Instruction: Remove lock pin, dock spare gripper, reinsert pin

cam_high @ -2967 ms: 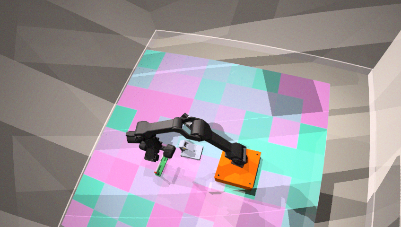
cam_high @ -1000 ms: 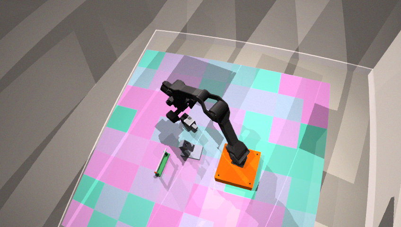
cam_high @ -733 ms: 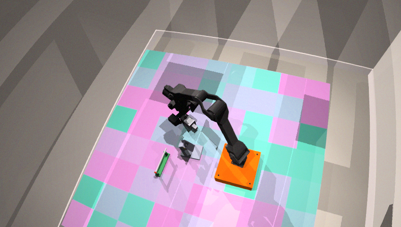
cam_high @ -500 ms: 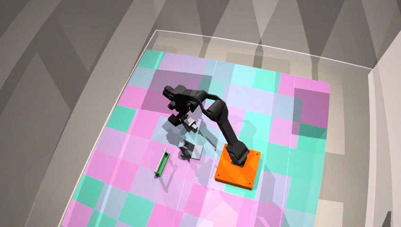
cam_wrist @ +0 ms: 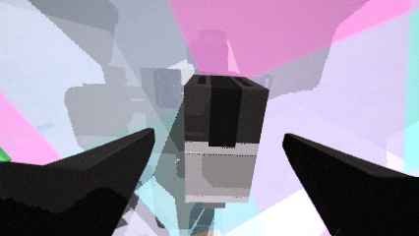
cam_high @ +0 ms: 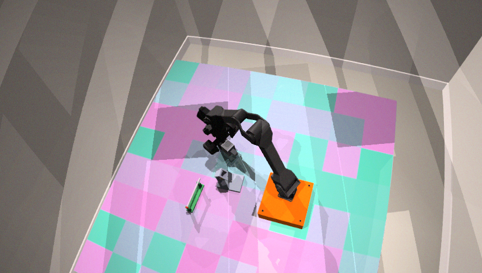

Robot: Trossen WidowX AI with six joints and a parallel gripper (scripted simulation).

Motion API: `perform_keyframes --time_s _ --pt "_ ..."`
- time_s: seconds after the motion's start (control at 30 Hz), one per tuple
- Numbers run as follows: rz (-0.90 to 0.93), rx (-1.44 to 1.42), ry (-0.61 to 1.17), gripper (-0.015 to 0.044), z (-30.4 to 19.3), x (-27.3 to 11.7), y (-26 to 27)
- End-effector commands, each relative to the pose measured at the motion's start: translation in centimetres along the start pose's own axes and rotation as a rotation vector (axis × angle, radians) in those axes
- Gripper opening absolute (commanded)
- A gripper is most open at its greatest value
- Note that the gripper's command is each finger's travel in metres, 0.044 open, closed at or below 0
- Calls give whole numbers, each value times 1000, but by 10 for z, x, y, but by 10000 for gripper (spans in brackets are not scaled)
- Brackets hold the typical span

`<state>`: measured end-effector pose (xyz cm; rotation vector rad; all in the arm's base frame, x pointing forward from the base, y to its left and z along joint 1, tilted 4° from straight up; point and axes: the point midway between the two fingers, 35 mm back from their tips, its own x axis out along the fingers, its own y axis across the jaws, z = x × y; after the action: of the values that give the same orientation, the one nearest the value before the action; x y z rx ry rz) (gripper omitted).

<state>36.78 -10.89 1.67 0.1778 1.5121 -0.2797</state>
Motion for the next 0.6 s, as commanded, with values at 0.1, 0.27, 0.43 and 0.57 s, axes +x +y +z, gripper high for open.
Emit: perform_keyframes --time_s 0.1,0.27,0.43,0.57 --pt "-3 -2 11 440 -3 16 0" --pt "-3 -2 12 440 -3 24 0" --pt "-3 -2 12 440 -4 31 0" --pt "-3 -2 12 440 -4 32 0"
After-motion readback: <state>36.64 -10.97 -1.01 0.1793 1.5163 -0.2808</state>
